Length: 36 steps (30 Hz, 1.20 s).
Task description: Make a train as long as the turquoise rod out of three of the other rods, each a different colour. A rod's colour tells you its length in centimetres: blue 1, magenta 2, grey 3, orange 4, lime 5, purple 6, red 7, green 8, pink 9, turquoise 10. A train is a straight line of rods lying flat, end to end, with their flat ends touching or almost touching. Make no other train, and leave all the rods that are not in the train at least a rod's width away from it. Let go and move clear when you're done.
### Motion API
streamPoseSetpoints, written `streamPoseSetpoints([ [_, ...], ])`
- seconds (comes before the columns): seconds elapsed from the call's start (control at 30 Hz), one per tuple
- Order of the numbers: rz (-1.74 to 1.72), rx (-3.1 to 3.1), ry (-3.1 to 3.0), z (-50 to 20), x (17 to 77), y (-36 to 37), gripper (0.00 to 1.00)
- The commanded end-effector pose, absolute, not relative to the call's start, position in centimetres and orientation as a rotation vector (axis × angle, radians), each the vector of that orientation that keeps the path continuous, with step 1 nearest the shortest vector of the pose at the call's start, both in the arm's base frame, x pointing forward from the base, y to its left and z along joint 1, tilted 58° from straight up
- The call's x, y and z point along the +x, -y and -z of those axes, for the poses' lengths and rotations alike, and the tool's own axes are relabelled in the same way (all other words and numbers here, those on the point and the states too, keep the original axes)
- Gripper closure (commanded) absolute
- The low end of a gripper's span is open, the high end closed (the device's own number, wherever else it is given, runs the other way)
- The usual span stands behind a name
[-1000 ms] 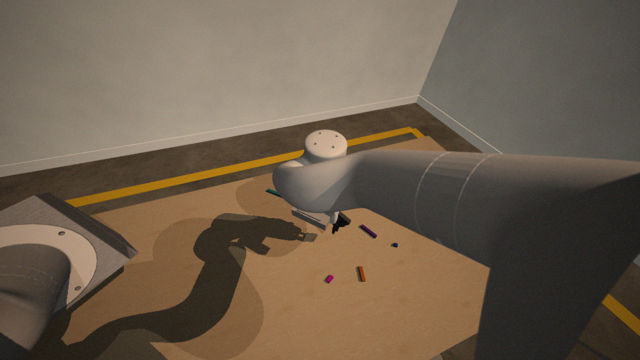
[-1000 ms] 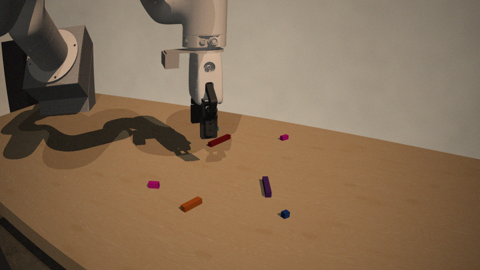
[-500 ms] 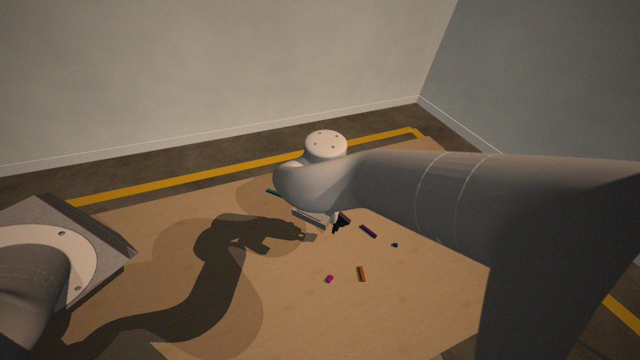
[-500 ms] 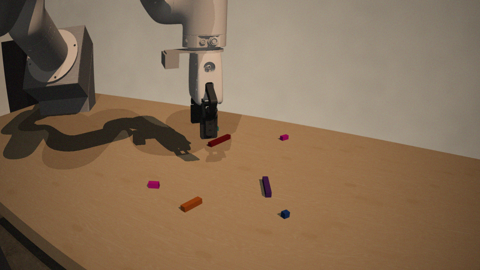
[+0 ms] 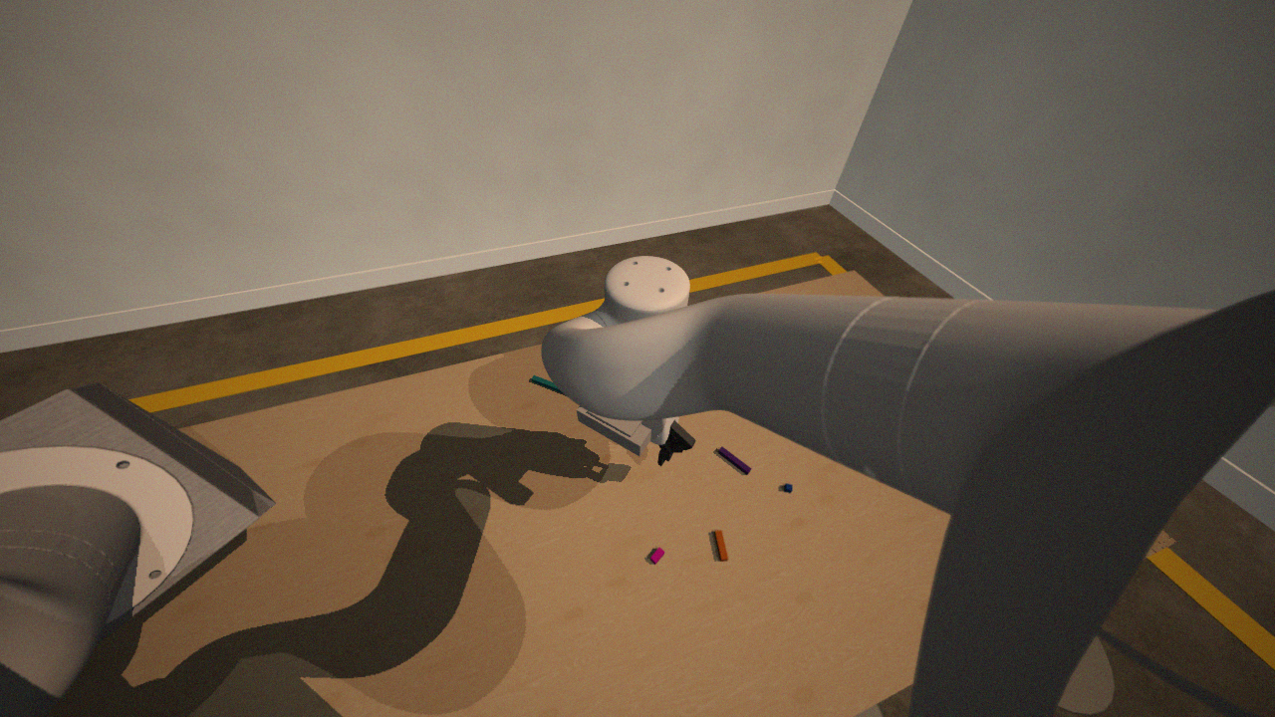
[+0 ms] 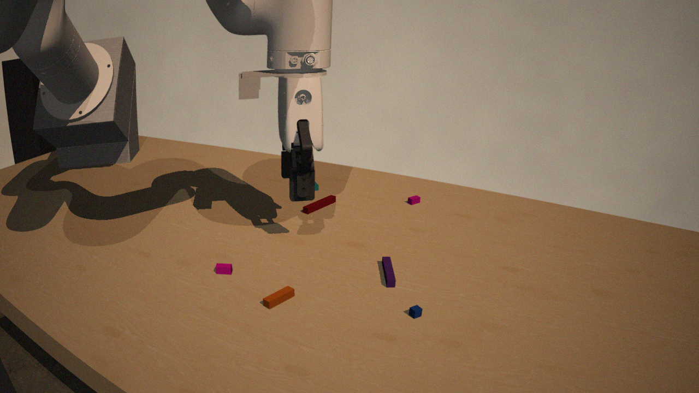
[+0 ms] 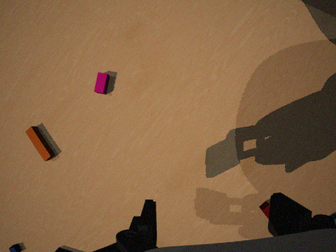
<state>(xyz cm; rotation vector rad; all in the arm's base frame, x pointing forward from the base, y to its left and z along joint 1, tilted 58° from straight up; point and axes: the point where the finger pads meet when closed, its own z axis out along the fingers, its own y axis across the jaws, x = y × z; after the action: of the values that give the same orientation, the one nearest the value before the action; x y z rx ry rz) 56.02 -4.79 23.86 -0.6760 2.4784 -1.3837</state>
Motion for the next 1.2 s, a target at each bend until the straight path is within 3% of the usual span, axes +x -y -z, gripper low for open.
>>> streamPoseSetpoints([
  [0.0, 1.34, -0.522, -2.473, -23.4, 56.1, 4.4, 0.0],
  [1.17, 0.764, 0.876, -2.057, -18.3, 56.7, 0.4, 0.0],
])
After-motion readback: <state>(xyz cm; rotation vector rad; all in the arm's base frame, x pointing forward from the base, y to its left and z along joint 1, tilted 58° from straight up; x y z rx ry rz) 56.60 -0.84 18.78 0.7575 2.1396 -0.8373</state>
